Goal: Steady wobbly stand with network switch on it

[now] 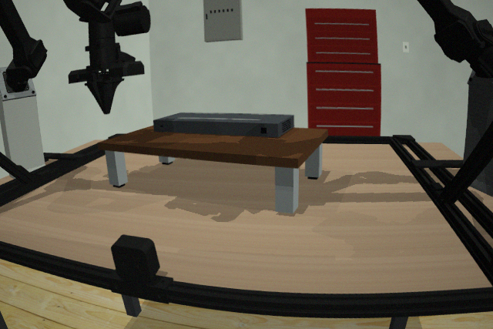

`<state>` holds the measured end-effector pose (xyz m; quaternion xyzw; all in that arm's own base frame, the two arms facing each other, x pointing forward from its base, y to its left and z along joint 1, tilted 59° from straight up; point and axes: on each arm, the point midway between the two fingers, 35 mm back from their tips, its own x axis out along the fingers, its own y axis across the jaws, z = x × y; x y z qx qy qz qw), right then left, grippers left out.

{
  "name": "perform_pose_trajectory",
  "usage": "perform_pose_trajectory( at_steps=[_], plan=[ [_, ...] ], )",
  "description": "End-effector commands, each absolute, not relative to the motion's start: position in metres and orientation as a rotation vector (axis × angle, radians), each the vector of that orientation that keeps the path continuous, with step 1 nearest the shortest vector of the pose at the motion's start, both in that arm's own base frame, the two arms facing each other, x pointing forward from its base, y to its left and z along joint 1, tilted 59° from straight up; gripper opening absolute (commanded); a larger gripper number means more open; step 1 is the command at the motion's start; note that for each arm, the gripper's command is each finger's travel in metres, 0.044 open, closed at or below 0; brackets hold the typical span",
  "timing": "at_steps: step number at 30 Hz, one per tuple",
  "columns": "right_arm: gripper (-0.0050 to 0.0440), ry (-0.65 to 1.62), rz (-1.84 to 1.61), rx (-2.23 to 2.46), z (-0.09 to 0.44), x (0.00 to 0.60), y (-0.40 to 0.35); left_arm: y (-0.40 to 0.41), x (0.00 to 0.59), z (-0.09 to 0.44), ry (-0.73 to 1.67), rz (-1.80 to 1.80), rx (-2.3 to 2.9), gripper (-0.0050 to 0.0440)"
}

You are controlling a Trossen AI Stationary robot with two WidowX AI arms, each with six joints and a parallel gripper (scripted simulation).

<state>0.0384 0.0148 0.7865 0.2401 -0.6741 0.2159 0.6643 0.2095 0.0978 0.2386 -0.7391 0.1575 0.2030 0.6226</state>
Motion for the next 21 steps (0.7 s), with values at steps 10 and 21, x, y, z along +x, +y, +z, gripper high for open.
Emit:
perform_pose_trajectory(
  at_steps=[10, 21],
  plan=[
    [0.0, -1.67, 0.371, 0.427, 0.804, 0.017, 0.009, 0.098, 0.21, 0.239, 0.362, 0.466, -1.698, 0.0],
    [0.0, -1.696, 0.203, 0.233, 0.803, 0.018, 0.005, 0.098, 0.21, 0.239, 0.362, 0.466, -1.698, 0.0]
  ],
)
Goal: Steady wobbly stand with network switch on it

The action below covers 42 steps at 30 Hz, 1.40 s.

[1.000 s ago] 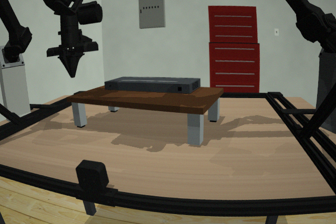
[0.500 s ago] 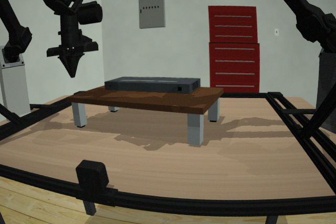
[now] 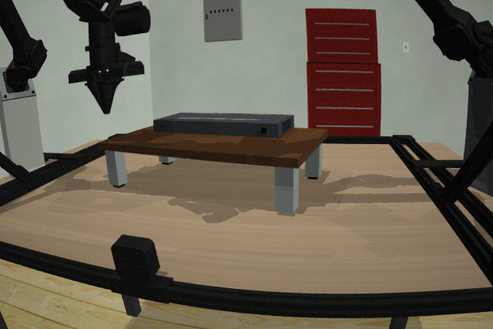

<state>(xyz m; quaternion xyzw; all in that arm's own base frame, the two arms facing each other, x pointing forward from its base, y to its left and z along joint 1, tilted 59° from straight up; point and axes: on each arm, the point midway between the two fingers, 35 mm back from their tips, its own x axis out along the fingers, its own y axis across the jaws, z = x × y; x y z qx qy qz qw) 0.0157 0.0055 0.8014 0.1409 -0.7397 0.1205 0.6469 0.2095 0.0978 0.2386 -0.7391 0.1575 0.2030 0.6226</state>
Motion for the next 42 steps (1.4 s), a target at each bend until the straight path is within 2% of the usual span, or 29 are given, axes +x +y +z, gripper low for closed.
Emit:
perform_pose_trajectory(
  at_steps=[1, 9, 20, 27, 37, 42],
  plan=[
    [0.0, -1.699, 0.18, 0.206, 0.803, 0.018, 0.004, 0.098, 0.21, 0.239, 0.362, 0.466, -1.698, 0.0],
    [0.0, -1.705, 0.133, 0.153, 0.804, 0.019, 0.003, 0.098, 0.21, 0.239, 0.362, 0.466, -1.698, 0.0],
    [0.0, -1.136, 0.449, 0.593, 0.766, 0.173, 0.033, 0.098, 0.21, 0.239, 0.362, 0.466, -1.698, 0.0],
    [0.0, -1.125, 0.428, 0.614, 0.766, 0.172, 0.035, 0.098, 0.21, 0.239, 0.362, 0.466, -1.698, 0.0],
    [0.0, -0.611, 0.463, 1.021, 0.684, 0.286, 0.056, 0.098, 0.21, 0.239, 0.362, 0.466, -1.698, 0.0],
    [0.0, -0.607, 0.463, 1.024, 0.684, 0.286, 0.056, 0.098, 0.21, 0.239, 0.362, 0.466, -1.698, 0.0]
  ],
)
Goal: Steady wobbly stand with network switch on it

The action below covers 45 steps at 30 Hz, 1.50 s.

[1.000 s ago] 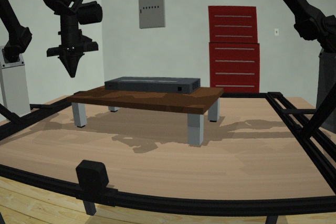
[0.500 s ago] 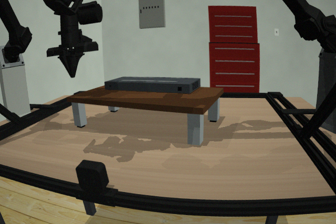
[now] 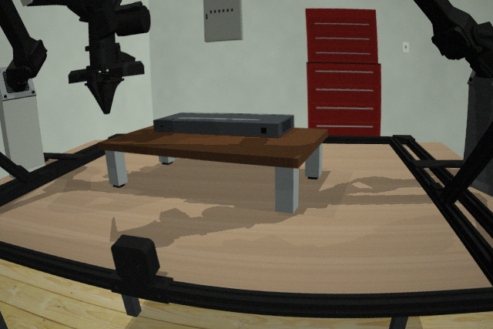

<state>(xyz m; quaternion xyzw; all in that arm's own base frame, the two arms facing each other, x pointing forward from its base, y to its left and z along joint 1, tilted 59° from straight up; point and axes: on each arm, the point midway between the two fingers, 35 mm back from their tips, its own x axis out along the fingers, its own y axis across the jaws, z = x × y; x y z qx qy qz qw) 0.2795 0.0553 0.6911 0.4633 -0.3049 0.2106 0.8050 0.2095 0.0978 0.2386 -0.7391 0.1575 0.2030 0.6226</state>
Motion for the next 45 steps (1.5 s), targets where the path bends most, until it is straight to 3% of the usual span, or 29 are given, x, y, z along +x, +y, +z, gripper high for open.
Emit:
perform_pose_trajectory(
  at_steps=[1, 12, 19, 29, 36, 45],
  plan=[
    [0.0, -0.607, 0.463, 1.024, 0.684, 0.286, 0.056, 0.098, 0.21, 0.239, 0.362, 0.466, -1.698, 0.0],
    [0.0, -0.174, 0.266, 1.437, 0.571, 0.362, 0.064, 0.098, 0.21, 0.239, 0.362, 0.466, -1.698, 0.0],
    [0.0, -0.187, 0.256, 1.431, 0.572, 0.362, 0.064, 0.098, 0.21, 0.239, 0.362, 0.466, -1.698, 0.0],
    [0.0, 0.145, -0.119, 1.824, 0.444, 0.394, 0.058, 0.098, 0.21, 0.239, 0.362, 0.466, -1.698, 0.0],
    [0.0, 0.129, -0.116, 1.811, 0.446, 0.393, 0.058, 0.098, 0.21, 0.239, 0.362, 0.466, -1.698, 0.0],
    [0.0, 0.279, -0.531, 2.082, 0.349, 0.386, 0.046, 0.098, 0.21, 0.239, 0.362, 0.466, -1.698, 0.0]
  ],
)
